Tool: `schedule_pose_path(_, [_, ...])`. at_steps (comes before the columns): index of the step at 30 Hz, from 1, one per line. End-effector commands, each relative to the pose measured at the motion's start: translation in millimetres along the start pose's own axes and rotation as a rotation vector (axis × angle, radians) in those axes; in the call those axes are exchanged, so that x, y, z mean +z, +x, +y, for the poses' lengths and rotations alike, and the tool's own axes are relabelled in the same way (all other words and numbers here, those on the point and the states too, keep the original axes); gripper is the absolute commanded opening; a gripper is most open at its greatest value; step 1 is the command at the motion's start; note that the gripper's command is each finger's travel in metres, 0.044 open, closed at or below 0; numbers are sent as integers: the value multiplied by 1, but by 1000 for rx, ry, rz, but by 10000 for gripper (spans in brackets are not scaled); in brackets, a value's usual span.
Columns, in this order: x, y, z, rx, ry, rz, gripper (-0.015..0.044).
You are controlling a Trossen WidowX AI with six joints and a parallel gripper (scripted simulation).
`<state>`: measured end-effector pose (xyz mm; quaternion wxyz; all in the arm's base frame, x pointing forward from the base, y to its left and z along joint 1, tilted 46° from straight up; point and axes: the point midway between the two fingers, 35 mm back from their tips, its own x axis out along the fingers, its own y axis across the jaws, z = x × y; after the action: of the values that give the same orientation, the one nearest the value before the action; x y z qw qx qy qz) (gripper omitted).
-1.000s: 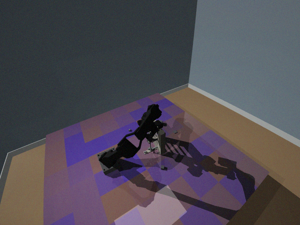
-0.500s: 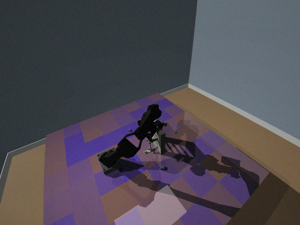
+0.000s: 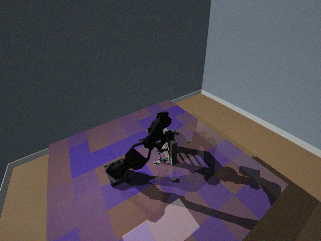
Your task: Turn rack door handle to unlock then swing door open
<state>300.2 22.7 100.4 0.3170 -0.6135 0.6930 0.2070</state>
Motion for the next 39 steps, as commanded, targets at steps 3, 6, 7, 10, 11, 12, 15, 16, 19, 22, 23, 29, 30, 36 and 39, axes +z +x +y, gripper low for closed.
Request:
schedule_pose_path(3, [4,0,8,2,127,-2,12])
schedule_pose_path(6, [6,0,12,2,180,-2,12])
schedule_pose_path(7, [7,0,13,2,197,-2,12])
schedule_pose_path(10, [9,0,17,2,248,-2,12])
schedule_pose_path(11, [10,0,18,2,265,-2,12])
schedule_pose_path(12, [10,0,20,3,282,-2,12])
schedule_pose_path(15, [13,0,24,3,332,-2,12])
schedule_pose_path(16, [14,0,26,3,349,-2,12])
schedule_pose_path(19, [17,0,30,3,399,-2,12])
schedule_pose_path(22, [20,0,35,3,445,-2,12])
schedule_pose_path(23, [21,0,37,3,461,-2,12])
schedule_pose_path(29, [29,0,46,4,552,-2,12])
schedule_pose_path(30, [30,0,47,4,567,-2,12])
schedule_pose_path(36, [39,0,56,4,659,-2,12])
schedule_pose_path(39, [44,0,60,5,704,-2,12])
